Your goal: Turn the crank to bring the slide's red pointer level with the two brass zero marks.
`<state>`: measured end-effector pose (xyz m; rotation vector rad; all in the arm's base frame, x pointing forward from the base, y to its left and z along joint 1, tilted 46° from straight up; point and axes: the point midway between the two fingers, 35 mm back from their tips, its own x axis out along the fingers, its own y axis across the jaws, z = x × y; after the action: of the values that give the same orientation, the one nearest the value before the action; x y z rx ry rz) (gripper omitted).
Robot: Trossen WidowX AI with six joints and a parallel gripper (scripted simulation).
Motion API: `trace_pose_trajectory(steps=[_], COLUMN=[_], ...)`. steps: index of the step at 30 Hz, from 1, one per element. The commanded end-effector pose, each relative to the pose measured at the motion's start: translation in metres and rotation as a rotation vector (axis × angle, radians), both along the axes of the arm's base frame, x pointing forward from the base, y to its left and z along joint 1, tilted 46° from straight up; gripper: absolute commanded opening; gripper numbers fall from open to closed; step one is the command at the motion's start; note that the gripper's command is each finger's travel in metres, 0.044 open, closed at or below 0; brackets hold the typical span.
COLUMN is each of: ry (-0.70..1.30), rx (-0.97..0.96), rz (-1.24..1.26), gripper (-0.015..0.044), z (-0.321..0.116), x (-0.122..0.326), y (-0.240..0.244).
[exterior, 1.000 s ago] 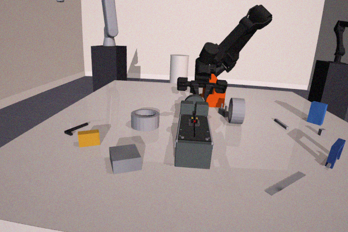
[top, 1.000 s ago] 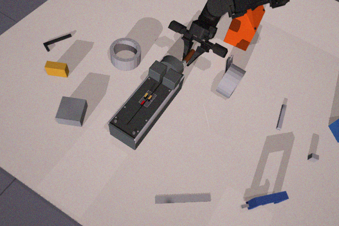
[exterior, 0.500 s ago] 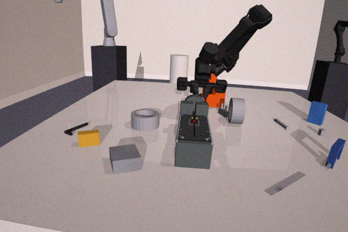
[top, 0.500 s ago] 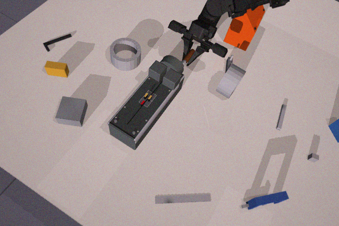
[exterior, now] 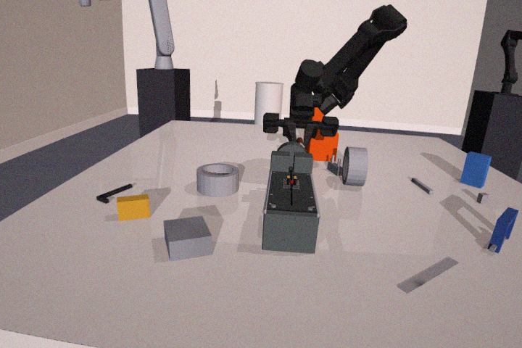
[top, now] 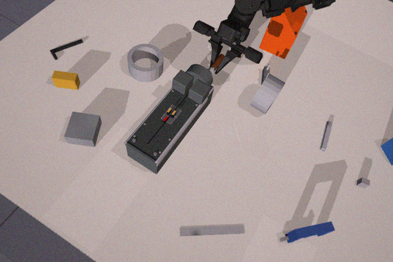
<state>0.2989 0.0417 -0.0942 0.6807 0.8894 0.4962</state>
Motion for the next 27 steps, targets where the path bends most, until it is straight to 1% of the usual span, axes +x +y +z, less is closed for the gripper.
trace_pose_trajectory(steps=[1,27], ry=[-0.003,-0.004], rx=[-0.004,-0.005], rz=[-0.018,-0.018], gripper=[0.0,0.0], z=[-0.0007,-0.0074], x=[0.0017,0.0034], y=[-0.0095,-0.0192])
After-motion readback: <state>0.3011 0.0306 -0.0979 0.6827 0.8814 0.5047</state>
